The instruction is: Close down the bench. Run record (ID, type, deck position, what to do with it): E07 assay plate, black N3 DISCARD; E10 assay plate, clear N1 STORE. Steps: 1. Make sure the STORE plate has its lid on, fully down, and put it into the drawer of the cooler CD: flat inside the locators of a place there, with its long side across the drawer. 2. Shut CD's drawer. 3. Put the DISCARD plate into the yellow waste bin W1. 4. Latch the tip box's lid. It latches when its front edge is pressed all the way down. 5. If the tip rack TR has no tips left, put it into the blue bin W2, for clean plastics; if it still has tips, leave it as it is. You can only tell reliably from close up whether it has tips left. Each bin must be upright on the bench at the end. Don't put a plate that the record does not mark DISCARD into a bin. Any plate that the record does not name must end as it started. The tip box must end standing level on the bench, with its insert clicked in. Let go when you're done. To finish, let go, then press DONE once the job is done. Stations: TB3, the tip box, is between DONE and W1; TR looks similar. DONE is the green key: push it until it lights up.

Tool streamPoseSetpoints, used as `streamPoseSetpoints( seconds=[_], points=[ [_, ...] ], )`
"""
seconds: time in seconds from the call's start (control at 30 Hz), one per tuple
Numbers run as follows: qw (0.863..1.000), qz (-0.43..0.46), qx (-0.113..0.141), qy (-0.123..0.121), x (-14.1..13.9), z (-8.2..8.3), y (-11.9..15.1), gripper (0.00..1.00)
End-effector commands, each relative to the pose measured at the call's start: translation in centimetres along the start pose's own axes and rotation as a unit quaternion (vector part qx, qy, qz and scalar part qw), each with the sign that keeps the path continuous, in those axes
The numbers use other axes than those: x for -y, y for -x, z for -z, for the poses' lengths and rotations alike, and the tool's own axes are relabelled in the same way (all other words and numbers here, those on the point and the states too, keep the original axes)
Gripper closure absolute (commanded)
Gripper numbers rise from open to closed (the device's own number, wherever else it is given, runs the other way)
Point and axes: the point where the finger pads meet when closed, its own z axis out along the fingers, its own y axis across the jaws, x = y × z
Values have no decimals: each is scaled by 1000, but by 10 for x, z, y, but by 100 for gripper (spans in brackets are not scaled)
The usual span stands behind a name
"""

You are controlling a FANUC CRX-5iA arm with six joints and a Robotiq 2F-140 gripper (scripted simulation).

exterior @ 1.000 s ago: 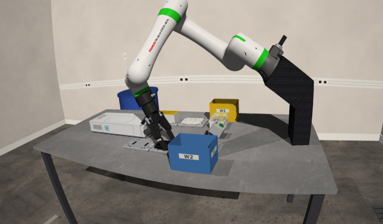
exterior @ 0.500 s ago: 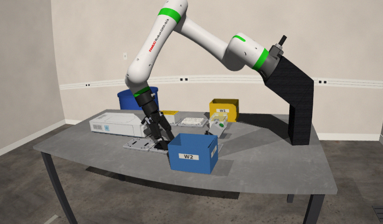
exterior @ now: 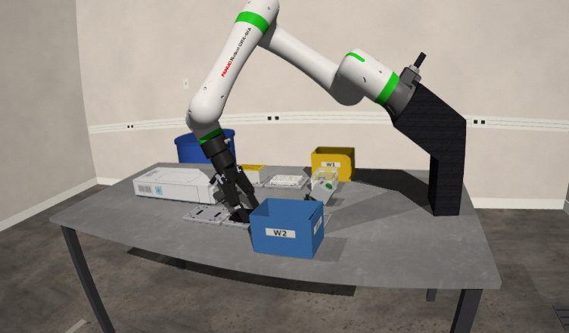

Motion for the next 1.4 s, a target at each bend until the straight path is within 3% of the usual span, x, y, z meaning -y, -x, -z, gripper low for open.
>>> streamPoseSetpoints(
  seconds=[0.0,1.37],
  points=[
    [1000,0,-1,0,0,1,0,90],
    [1000,0,-1,0,0,11,5,90]
  ],
)
